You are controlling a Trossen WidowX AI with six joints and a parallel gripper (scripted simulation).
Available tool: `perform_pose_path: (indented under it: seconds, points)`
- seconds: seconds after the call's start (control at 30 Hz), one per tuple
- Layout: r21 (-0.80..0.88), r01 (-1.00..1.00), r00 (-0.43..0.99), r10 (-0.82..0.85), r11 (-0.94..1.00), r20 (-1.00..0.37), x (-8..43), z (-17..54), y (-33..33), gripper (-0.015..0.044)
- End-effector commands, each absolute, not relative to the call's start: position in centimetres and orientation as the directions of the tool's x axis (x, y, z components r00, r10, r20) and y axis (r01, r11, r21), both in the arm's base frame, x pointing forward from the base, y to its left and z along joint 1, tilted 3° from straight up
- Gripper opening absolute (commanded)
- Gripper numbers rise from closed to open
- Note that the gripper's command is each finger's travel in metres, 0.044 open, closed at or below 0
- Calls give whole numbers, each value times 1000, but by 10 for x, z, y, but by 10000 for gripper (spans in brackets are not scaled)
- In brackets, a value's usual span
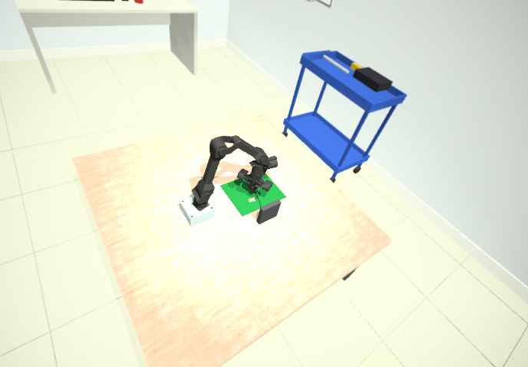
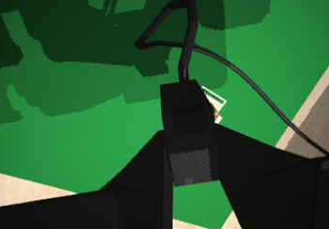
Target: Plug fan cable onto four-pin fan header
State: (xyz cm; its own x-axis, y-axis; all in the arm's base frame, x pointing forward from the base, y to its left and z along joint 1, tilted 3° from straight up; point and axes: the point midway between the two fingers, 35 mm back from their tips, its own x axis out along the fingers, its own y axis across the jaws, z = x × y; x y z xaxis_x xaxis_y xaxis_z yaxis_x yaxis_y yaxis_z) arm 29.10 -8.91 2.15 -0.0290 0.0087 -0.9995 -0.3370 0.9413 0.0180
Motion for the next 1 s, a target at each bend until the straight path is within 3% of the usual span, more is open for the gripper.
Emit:
perform_pose_path:
  seconds: [0.0, 0.6, 0.97]
  points:
    - [10, -224, -27, 4, 975, -1000, 289, 22, -93, 0]
    - [-8, 366, -28, 2, 931, -1000, 280, 20, -109, 0]
    - [-9, 384, -29, 3, 923, -1000, 275, 23, -108, 0]
